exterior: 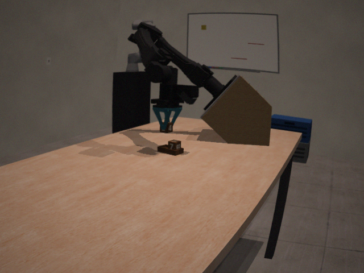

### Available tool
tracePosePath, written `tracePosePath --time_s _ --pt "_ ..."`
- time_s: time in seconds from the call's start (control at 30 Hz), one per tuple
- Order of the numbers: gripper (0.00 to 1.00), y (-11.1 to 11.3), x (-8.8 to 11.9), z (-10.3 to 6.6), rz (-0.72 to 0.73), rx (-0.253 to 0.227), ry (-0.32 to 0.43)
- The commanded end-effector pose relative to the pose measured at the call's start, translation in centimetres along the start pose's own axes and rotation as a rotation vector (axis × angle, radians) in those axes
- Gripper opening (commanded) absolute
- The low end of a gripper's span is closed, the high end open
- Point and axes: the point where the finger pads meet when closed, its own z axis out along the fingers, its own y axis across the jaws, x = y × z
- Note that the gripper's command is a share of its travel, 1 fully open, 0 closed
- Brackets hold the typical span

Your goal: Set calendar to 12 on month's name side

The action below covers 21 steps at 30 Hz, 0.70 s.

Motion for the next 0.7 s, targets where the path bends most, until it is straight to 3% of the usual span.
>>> tracePosePath --time_s 0.0,0.17,0.67 --pt "0.27 -0.3 0.5 -3.3 0.019 0.003 -0.005" --pt "0.27 -0.2 0.4 -5.0 0.019 0.000 -0.012" --pt "0.27 0.2 -0.4 -4.5 0.006 -0.022 -0.005"
